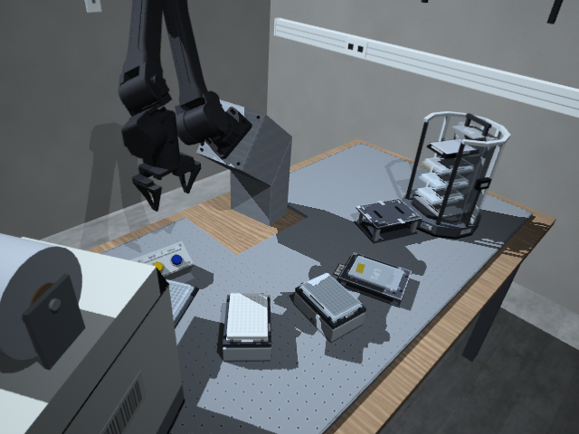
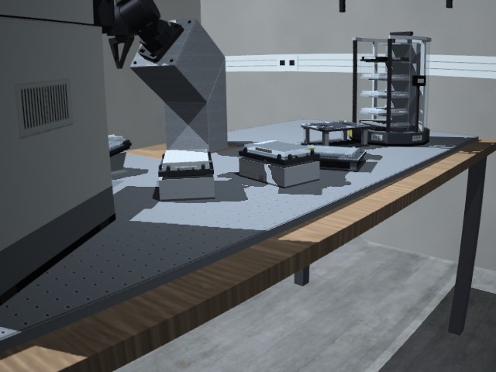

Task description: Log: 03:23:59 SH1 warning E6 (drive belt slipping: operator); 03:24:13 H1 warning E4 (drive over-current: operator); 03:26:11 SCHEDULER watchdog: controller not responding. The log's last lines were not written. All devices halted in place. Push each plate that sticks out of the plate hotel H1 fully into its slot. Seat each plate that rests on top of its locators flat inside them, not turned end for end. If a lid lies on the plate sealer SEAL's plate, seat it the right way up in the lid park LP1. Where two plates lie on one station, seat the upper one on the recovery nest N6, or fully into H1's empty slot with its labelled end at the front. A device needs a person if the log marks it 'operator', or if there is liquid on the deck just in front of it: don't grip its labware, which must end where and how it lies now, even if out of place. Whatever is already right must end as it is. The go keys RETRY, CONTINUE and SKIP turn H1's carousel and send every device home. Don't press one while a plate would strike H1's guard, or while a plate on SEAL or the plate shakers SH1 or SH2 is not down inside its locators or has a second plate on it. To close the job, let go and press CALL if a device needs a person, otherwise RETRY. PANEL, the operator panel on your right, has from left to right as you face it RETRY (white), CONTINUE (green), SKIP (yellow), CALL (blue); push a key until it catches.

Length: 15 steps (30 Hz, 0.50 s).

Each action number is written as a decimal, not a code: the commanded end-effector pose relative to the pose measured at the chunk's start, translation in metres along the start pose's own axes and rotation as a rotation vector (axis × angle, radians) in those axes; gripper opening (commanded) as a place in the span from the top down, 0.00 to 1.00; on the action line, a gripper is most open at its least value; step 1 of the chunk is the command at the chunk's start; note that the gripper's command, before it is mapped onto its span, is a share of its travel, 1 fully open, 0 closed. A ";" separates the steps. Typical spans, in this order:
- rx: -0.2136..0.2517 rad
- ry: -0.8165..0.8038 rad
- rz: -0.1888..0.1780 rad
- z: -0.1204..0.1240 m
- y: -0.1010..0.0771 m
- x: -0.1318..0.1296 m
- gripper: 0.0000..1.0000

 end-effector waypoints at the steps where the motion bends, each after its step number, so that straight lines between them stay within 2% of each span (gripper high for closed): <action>1: -0.001 0.126 -0.022 -0.001 -0.011 0.013 0.00; 2: -0.018 0.162 -0.022 -0.004 -0.009 0.012 0.00; 5: -0.015 0.238 -0.032 -0.003 -0.008 0.012 0.00; 6: 0.002 0.244 -0.026 0.001 -0.007 0.011 0.00; 10: -0.014 0.327 -0.005 -0.001 -0.001 0.000 0.00; 15: -0.014 0.327 -0.005 -0.001 -0.001 0.000 0.00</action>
Point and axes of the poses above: the point where the finger pads meet when closed, its own y axis out along the fingers, its own x axis across the jaws, z = x × y, the point moved 8 cm from there along -y, back along the fingers, and after that the axes turned 4 degrees about -y, right-handed, at the moved point
